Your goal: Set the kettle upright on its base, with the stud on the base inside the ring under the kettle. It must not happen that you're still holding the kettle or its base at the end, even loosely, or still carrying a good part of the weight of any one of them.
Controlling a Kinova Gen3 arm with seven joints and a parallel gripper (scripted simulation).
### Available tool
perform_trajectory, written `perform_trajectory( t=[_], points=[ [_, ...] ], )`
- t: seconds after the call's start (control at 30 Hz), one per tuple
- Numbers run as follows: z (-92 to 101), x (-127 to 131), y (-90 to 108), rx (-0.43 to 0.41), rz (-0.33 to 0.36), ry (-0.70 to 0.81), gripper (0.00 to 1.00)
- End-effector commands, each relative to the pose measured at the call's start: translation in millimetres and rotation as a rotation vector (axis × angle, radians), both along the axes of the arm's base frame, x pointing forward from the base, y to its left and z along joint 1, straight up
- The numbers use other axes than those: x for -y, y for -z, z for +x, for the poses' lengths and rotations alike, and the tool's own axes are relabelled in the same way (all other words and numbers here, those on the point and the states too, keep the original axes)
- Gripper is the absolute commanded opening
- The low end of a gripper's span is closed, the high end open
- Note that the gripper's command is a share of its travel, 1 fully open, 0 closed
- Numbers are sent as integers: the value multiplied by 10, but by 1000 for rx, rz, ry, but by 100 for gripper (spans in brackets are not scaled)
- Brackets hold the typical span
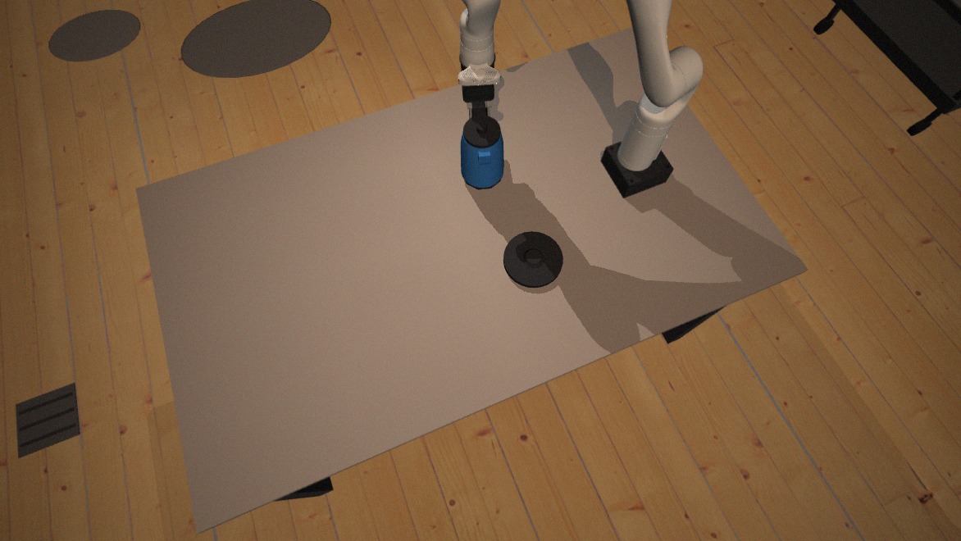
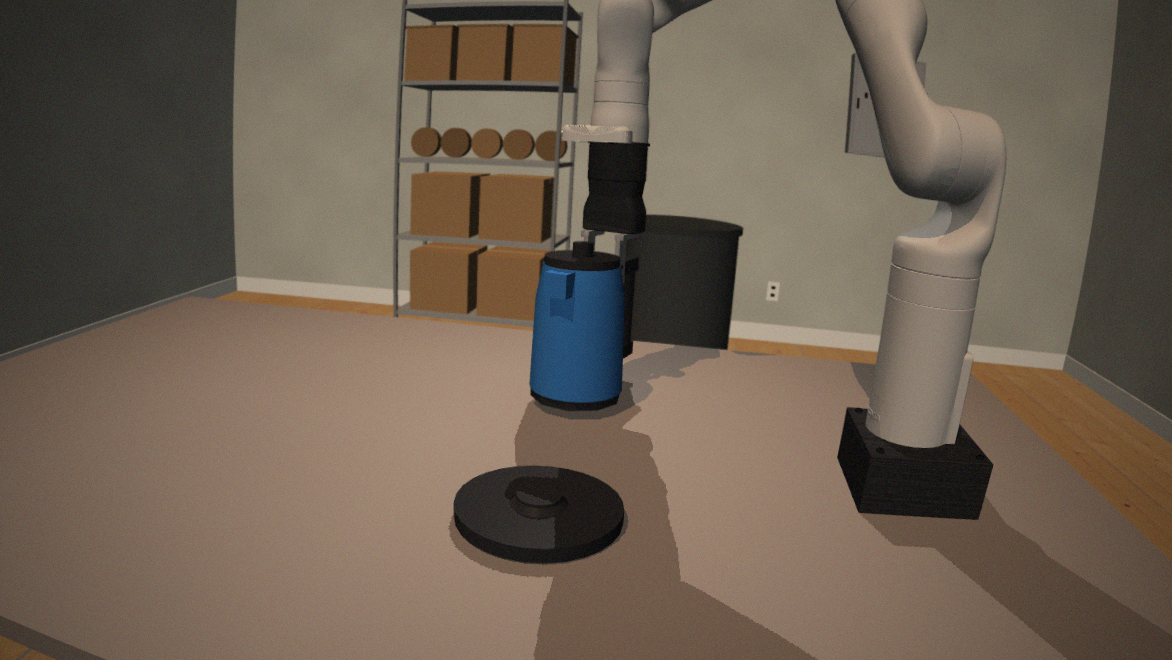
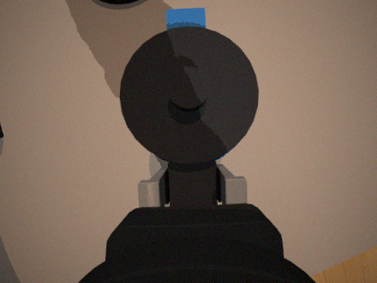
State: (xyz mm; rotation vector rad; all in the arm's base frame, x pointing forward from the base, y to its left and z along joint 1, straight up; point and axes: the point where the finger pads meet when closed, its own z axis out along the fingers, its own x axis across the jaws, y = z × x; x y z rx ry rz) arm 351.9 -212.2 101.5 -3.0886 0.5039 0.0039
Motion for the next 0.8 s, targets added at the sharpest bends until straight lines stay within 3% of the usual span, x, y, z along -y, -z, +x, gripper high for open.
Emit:
perform_trajectory(
  t=[0.0, 0.77],
  points=[
    [9, 27, -62, 4, -7, 4, 0],
    [8, 29, -342, 4, -7, 4, 0]
  ],
)
